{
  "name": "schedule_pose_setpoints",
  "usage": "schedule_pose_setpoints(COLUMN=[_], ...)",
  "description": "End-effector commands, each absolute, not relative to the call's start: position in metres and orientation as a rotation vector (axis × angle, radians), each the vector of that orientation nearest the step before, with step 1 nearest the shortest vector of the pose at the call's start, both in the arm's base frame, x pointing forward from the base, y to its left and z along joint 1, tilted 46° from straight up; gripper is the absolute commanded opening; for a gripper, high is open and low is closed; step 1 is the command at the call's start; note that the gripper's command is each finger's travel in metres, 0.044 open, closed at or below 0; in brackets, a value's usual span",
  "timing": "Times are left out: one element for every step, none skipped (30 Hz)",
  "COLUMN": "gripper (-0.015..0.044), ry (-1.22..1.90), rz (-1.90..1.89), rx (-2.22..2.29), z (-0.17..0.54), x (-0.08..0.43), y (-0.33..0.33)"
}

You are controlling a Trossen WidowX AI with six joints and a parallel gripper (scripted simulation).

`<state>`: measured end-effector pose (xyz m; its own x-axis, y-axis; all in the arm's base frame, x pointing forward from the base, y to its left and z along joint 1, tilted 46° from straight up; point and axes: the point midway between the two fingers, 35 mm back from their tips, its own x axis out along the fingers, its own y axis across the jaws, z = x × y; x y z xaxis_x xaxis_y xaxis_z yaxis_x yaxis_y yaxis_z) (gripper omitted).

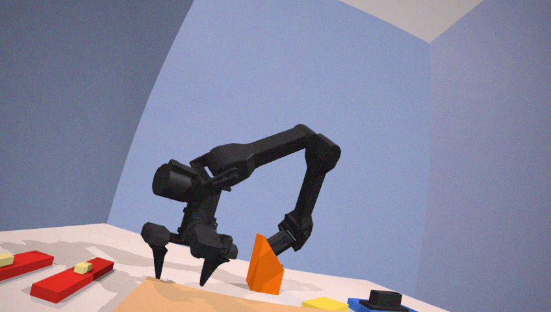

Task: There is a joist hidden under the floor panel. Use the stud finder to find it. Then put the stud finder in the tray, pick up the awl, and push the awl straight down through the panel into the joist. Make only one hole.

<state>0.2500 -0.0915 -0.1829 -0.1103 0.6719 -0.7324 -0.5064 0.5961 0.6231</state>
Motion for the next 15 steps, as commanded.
schedule_pose_setpoints(gripper=[0.044,0.044,0.044,0.044,0.044,0.044,0.044,0.044,0.044,0.044,0.044,0.044,0.044,0.044,0.044], ry=[1.356,1.355,1.355,1.355,1.355,1.355,1.355,1.355,1.355,1.355,1.355,1.355,1.355,1.355,1.355], rz=[1.008,1.008,1.008,1.008,1.008,1.008,1.008,1.008,1.009,1.009,1.009,1.009,1.009,1.009,1.009], rx=[0.168,0.168,0.168,0.168,0.168,0.168,0.169,0.169,0.169,0.169,0.169,0.169,0.169,0.169,0.169], z=[-0.188,-0.19,-0.191,-0.192,-0.193,-0.194,-0.195,-0.196,-0.197,-0.198,-0.199,-0.2,-0.2,-0.2,-0.2], x=[0.247,0.247,0.247,0.247,0.247,0.246,0.246,0.246,0.246,0.246,0.246,0.245,0.245,0.245,0.245], y=[-0.083,-0.082,-0.081,-0.08,-0.078,-0.077,-0.076,-0.075,-0.074,-0.072,-0.071,-0.071,-0.071,-0.071,-0.071])
